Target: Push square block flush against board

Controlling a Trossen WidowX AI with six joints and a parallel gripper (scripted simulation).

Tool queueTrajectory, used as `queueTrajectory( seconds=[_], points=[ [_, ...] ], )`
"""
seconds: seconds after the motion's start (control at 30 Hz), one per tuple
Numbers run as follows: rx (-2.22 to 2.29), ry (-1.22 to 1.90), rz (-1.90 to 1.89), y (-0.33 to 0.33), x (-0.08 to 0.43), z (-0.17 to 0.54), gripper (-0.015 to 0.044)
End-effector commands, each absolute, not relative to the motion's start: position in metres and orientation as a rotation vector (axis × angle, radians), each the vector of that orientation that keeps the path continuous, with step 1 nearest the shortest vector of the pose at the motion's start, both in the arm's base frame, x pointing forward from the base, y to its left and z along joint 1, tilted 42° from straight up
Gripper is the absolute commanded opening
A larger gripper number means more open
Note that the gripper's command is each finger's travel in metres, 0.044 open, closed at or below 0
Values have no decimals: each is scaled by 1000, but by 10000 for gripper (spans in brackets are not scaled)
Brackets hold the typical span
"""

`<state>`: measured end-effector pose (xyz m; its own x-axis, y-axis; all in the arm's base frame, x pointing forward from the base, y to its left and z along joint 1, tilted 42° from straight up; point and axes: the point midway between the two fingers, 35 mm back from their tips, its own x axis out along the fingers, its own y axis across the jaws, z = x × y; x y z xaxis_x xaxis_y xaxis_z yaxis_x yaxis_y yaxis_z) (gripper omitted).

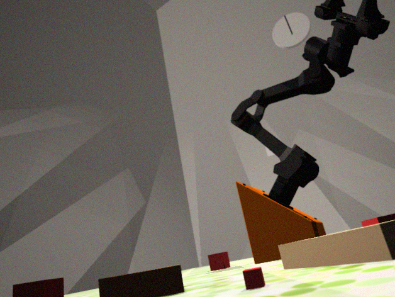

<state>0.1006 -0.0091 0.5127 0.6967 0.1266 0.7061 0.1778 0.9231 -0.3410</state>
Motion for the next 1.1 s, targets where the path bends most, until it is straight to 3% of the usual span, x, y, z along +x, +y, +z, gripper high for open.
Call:
queueTrajectory(
  seconds=[0.0,0.47,1.07],
  points=[
    [-405,-805,-29,-9,101,513,374],
    [-421,-835,68,35,102,517,6],
    [-436,-809,276,110,117,512,0]
  ],
)
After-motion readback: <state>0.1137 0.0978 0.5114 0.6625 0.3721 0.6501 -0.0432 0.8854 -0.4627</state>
